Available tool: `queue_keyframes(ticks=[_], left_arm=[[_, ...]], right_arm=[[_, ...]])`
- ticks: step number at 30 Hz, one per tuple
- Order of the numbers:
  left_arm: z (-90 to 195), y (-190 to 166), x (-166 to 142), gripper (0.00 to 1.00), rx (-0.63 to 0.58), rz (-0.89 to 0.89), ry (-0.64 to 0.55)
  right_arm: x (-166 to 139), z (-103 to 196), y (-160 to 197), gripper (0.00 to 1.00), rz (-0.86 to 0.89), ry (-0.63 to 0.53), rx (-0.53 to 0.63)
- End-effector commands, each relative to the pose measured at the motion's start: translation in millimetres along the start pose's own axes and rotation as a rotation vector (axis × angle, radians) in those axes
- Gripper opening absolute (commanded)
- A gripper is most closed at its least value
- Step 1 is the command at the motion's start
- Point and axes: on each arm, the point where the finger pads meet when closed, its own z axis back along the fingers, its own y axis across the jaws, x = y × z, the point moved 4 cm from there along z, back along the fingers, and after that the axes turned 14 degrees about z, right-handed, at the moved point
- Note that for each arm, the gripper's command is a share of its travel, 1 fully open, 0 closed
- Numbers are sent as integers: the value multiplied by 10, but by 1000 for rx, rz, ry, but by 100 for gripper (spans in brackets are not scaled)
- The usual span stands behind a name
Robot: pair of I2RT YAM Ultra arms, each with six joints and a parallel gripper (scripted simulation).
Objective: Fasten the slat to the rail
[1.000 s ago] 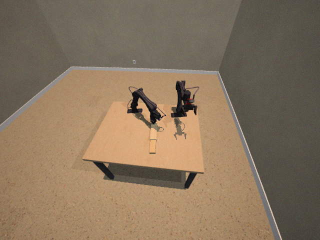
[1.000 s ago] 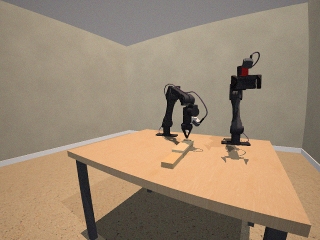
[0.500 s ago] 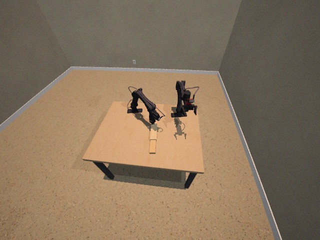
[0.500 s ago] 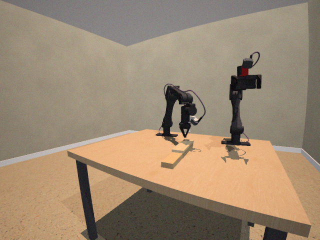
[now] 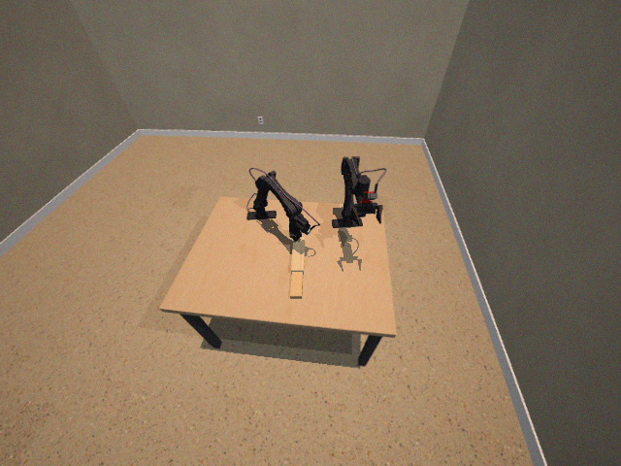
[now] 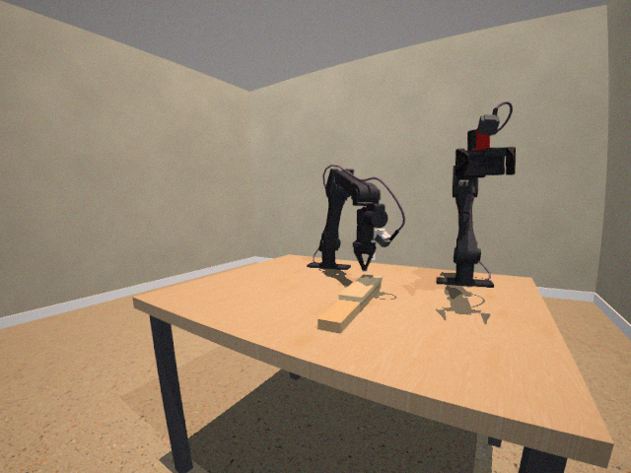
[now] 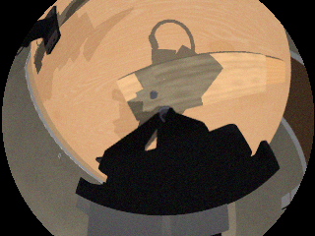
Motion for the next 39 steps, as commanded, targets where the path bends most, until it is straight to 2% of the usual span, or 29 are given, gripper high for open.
queue_keyframes(ticks=[1,23,39], left_arm=[[46,-17,71,100,-11,-5,-24],[46,-17,71,100,-11,-5,-24],[46,-17,71,100,-11,-5,-24]], right_arm=[[-11,201,-46,12,-2,-20,-45],[207,172,80,12,-2,-16,-34],[198,138,42,12,-1,-18,-37]])
